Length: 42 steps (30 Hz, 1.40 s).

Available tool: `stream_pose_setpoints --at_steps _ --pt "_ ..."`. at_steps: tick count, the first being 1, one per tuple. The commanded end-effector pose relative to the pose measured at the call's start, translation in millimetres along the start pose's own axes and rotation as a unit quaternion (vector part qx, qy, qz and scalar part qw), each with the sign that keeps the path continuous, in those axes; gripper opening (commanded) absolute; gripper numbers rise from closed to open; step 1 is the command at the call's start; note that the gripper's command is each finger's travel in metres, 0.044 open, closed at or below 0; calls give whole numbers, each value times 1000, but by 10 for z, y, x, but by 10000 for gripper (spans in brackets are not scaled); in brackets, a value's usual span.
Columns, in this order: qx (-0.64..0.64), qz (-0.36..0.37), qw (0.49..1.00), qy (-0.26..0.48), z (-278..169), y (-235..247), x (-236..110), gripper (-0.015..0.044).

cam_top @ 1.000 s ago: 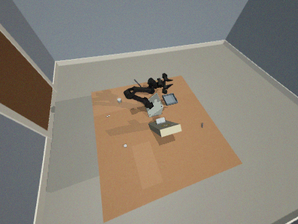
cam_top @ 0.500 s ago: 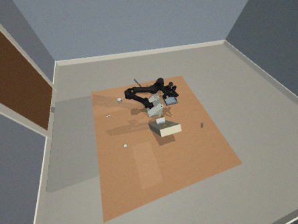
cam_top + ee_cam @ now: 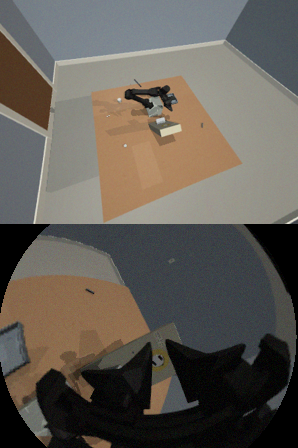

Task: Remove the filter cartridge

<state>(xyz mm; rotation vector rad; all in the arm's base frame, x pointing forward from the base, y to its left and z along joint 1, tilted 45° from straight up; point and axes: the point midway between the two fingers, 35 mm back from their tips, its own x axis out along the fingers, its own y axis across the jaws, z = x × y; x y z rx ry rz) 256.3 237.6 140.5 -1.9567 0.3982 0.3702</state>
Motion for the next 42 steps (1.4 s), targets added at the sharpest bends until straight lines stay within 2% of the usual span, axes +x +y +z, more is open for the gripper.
stream_pose_setpoints --at_steps 1,3,20,42 --pt "-244 96 959 108 -734 -94 219 102" --pt "-275 113 947 118 -835 -102 233 102" --pt "-275 113 947 118 -837 -100 244 102" --pt "-274 115 948 116 -920 -47 580 102"
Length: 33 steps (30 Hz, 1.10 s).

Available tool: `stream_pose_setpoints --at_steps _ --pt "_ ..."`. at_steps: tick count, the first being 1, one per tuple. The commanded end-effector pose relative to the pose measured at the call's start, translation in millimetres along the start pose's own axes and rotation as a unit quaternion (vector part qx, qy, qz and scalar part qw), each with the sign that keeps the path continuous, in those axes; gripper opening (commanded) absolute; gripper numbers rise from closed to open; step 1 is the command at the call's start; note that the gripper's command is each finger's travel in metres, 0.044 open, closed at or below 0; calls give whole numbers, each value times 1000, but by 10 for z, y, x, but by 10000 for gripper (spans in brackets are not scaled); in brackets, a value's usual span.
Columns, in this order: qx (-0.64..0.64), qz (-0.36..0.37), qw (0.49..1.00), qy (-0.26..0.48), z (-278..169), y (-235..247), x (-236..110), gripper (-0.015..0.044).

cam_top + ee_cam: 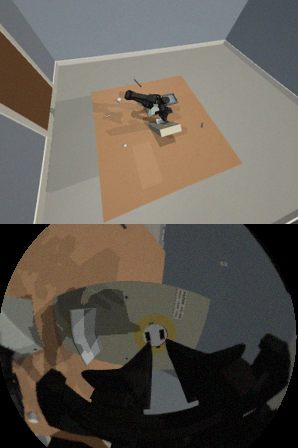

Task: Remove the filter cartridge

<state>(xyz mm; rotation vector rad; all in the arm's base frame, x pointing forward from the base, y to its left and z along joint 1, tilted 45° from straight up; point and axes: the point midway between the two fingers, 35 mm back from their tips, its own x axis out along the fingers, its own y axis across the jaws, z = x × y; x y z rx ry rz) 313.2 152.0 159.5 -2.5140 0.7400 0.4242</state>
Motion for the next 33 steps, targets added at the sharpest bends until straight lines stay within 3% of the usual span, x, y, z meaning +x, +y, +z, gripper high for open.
stream_pose_setpoints --at_steps 1,13,33 --pt "-3 1 1000 -2 7 12 80 102" --pt "-3 -1 1000 2 -18 18 259 102" --pt "-3 -1 1000 2 -7 15 261 102"
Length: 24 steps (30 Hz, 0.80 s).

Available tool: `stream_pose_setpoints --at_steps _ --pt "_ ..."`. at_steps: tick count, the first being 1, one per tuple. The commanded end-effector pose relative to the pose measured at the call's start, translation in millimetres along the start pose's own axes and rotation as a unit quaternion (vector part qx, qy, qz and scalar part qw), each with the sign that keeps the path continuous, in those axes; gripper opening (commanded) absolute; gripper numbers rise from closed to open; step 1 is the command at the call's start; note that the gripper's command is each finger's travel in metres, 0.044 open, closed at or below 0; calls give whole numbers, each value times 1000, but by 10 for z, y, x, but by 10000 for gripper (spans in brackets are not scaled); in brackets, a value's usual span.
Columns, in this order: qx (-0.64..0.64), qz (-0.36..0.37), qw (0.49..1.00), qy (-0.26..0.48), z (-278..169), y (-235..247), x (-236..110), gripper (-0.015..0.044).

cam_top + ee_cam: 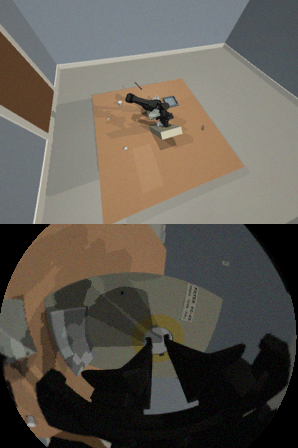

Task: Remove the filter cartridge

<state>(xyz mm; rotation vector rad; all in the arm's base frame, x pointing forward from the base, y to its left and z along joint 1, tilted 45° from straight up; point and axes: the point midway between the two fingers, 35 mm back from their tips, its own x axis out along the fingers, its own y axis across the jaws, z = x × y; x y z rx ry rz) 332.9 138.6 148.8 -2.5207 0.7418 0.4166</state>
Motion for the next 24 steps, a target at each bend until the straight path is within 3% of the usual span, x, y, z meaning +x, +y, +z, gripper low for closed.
stream_pose_setpoints --at_steps 1,24 --pt "-2 -1 1000 -2 5 -9 1 102" --pt "-2 -1 1000 -2 4 -7 31 102"
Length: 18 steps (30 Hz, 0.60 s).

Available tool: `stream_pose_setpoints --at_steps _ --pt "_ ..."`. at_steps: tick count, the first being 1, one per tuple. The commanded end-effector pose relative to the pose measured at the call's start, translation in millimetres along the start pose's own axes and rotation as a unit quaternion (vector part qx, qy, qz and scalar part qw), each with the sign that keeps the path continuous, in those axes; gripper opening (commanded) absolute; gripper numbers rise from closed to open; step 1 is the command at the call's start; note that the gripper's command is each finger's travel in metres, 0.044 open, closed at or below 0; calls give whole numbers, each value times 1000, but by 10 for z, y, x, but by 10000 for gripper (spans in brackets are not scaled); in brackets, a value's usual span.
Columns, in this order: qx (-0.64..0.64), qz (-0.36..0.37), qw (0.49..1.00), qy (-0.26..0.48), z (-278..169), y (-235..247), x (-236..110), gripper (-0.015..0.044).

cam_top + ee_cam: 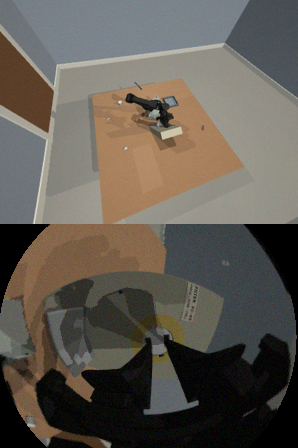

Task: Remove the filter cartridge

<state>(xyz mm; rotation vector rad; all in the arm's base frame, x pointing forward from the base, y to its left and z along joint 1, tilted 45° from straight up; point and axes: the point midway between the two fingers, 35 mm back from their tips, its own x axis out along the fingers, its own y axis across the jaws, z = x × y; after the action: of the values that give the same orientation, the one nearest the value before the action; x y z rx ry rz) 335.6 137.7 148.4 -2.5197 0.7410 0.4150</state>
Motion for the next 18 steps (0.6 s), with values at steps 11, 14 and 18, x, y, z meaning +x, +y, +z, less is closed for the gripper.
stream_pose_setpoints --at_steps 11,14,18 --pt "-2 -1 1000 -2 10 0 40 102" --pt "-2 -1 1000 -2 10 0 74 102" --pt "-2 -1 1000 -2 9 0 103 102"
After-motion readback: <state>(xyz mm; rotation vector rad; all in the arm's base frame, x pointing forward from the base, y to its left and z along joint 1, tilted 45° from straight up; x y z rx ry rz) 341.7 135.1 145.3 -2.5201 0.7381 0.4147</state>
